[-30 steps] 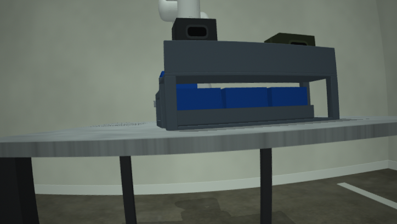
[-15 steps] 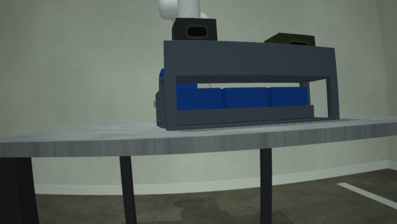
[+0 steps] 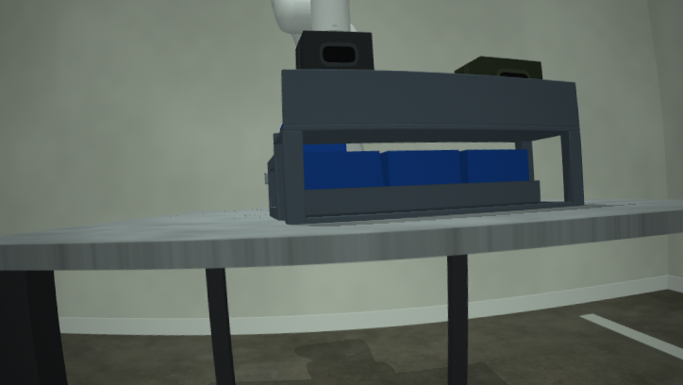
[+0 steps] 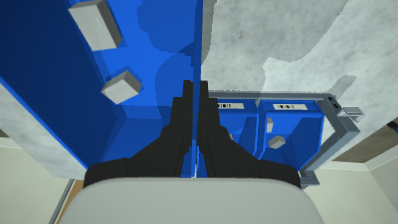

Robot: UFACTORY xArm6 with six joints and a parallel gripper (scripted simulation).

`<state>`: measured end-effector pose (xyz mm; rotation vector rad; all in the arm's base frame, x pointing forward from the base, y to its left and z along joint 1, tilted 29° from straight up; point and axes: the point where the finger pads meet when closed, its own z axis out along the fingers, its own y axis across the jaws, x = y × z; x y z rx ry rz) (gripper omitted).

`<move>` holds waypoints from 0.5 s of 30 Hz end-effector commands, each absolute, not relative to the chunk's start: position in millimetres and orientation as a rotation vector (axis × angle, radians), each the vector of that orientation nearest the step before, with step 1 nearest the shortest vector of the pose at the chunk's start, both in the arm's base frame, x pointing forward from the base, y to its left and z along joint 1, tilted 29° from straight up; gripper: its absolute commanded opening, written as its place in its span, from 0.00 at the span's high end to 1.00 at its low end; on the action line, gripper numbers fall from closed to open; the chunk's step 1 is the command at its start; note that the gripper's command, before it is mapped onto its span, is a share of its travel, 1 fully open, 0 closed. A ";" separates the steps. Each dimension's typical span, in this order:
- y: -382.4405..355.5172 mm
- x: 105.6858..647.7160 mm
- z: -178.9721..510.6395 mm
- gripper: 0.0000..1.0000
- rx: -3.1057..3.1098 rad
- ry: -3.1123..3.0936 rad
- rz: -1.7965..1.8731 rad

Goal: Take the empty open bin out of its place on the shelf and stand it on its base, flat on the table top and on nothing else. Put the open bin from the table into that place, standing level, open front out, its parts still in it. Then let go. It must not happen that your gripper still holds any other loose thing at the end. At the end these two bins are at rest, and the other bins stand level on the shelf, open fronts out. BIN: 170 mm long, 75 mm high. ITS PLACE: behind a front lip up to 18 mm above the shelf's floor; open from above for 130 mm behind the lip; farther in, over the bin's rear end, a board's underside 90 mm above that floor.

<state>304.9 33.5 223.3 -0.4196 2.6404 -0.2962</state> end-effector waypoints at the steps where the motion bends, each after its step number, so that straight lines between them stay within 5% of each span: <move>1: 51.8 298.4 218.6 1.00 -0.421 2.637 -0.299; 15: 128.5 268.0 190.9 1.00 -0.438 2.635 -0.303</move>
